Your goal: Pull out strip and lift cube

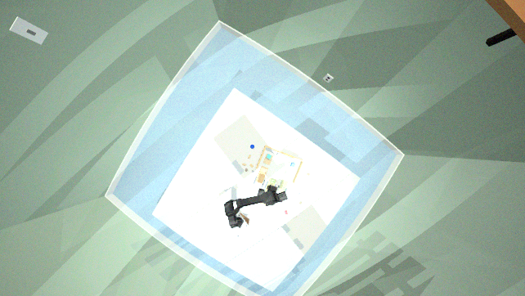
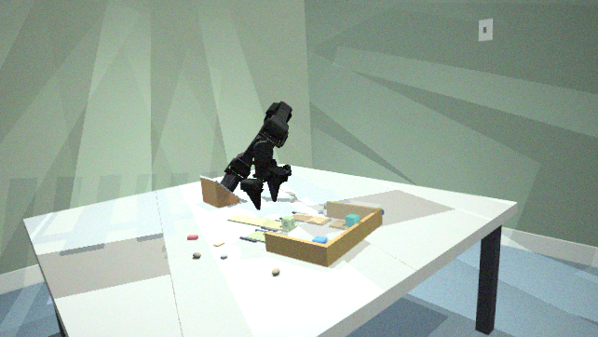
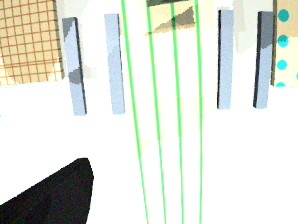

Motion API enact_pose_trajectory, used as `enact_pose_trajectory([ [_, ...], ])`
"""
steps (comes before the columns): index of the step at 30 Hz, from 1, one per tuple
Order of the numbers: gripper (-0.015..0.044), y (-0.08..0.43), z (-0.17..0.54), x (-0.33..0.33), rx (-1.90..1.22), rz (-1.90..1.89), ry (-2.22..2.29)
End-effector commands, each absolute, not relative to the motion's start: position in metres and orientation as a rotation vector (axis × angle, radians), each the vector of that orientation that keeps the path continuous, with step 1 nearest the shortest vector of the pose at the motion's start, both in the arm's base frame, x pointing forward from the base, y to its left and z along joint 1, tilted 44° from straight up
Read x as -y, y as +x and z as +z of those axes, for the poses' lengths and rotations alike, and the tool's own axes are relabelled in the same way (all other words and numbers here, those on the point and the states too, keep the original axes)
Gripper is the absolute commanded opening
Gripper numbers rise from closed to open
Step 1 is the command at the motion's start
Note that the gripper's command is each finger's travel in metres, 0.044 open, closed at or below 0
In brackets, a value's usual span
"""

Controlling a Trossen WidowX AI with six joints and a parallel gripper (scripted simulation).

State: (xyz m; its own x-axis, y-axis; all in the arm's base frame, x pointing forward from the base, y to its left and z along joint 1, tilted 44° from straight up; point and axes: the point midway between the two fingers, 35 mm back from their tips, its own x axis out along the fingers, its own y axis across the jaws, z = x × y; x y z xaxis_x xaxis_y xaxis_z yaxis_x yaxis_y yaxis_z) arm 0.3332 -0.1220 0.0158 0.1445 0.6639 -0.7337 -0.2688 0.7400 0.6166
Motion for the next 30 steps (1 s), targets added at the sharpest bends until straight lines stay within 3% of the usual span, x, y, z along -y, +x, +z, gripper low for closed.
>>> enact_pose_trajectory([
  [1, 0.0440, 0.348, 0.019, 0.121, -1.258, 0.700, 0.384],
  [18, 0.0440, 0.408, 0.036, 0.117, -1.254, 0.701, 0.383],
  [25, 0.0256, 0.410, 0.030, 0.111, -1.254, 0.700, 0.383],
  [30, 0.0250, 0.411, 0.024, 0.106, -1.254, 0.700, 0.383],
])
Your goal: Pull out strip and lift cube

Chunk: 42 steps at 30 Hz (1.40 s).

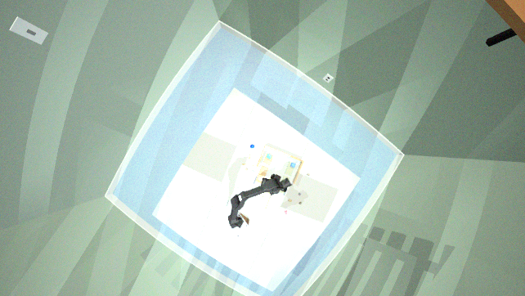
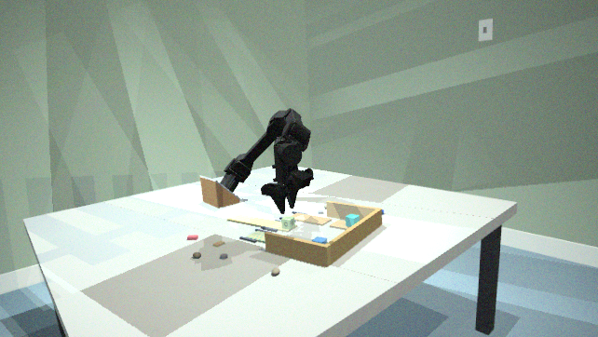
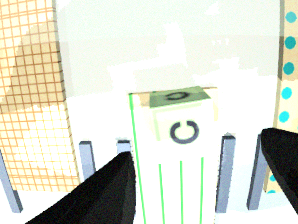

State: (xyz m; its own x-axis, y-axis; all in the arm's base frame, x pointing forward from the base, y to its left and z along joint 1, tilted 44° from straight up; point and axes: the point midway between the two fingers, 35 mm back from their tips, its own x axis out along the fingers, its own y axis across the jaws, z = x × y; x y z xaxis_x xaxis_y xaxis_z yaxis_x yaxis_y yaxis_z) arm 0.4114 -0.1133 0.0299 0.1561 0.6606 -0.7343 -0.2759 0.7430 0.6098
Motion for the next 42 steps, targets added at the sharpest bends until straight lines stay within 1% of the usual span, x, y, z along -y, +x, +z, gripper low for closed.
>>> enact_pose_trajectory([
  [1, 0.0250, 0.412, 0.022, 0.105, -1.254, 0.700, 0.383],
  [23, 0.0250, 0.417, -0.003, 0.080, -1.252, 0.702, 0.384],
  [34, 0.0250, 0.417, -0.003, 0.080, -1.252, 0.702, 0.385],
  [37, 0.0171, 0.417, -0.002, 0.082, -1.249, 0.700, 0.376],
  [42, 0.0138, 0.417, -0.002, 0.082, -1.249, 0.700, 0.376],
])
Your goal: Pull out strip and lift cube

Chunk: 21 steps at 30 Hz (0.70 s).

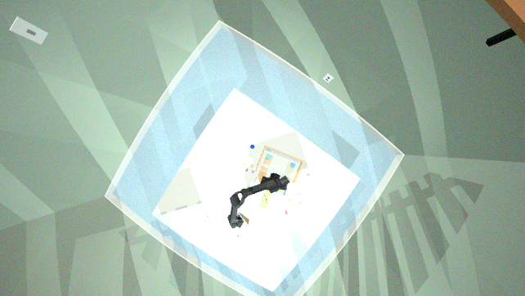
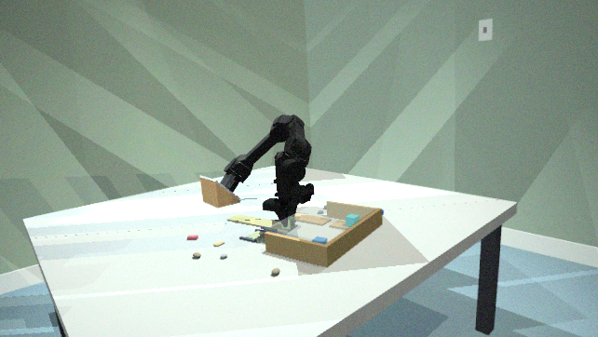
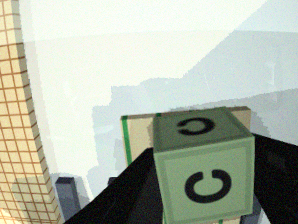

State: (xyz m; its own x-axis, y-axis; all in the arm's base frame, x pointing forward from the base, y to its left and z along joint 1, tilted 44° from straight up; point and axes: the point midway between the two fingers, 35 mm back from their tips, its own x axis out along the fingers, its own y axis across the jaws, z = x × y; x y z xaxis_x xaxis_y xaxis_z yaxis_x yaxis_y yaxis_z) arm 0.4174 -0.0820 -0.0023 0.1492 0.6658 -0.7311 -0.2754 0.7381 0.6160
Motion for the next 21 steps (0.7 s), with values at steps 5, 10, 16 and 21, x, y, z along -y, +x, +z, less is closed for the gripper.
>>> enact_pose_trajectory([
  [5, 0.0085, 0.417, -0.002, 0.082, -1.249, 0.700, 0.376],
  [10, 0.0000, 0.407, 0.003, 0.086, -1.251, 0.699, 0.377],
  [16, 0.0000, 0.379, 0.016, 0.094, -1.255, 0.699, 0.381],
  [21, 0.0000, 0.356, 0.026, 0.099, -1.257, 0.701, 0.385],
])
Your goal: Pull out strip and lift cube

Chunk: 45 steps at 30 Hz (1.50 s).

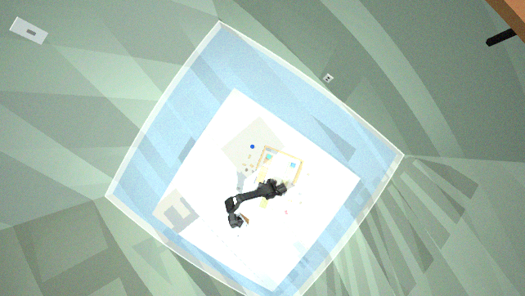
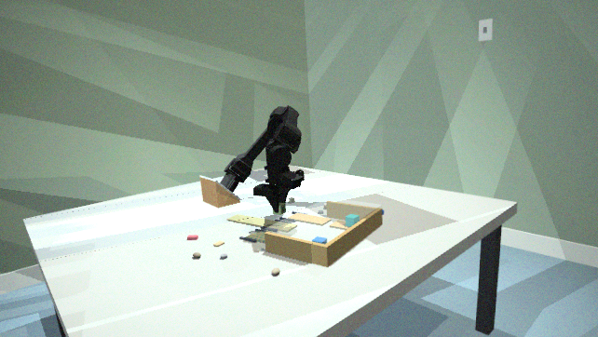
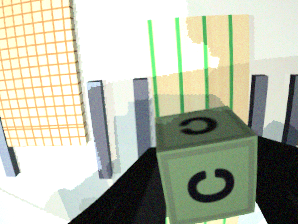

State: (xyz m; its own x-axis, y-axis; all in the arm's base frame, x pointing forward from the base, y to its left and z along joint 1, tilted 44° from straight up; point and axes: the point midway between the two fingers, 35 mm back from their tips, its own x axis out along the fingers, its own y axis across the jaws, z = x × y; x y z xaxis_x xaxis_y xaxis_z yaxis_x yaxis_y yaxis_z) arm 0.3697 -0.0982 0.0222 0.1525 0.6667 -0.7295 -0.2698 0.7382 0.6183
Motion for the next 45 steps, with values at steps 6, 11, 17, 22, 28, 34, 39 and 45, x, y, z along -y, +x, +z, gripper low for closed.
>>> enact_pose_trajectory([
  [6, 0.0000, 0.347, 0.027, 0.098, -1.257, 0.701, 0.385],
  [11, 0.0000, 0.330, 0.027, 0.096, -1.259, 0.700, 0.386],
  [17, 0.0000, 0.309, 0.026, 0.091, -1.260, 0.700, 0.387],
  [22, 0.0000, 0.293, 0.026, 0.087, -1.261, 0.701, 0.388],
  [28, 0.0000, 0.290, 0.038, 0.099, -1.261, 0.700, 0.387],
  [34, 0.0000, 0.287, 0.052, 0.111, -1.262, 0.700, 0.387],
  [39, 0.0000, 0.287, 0.052, 0.111, -1.262, 0.700, 0.387],
  [45, 0.0000, 0.287, 0.052, 0.111, -1.262, 0.700, 0.387],
])
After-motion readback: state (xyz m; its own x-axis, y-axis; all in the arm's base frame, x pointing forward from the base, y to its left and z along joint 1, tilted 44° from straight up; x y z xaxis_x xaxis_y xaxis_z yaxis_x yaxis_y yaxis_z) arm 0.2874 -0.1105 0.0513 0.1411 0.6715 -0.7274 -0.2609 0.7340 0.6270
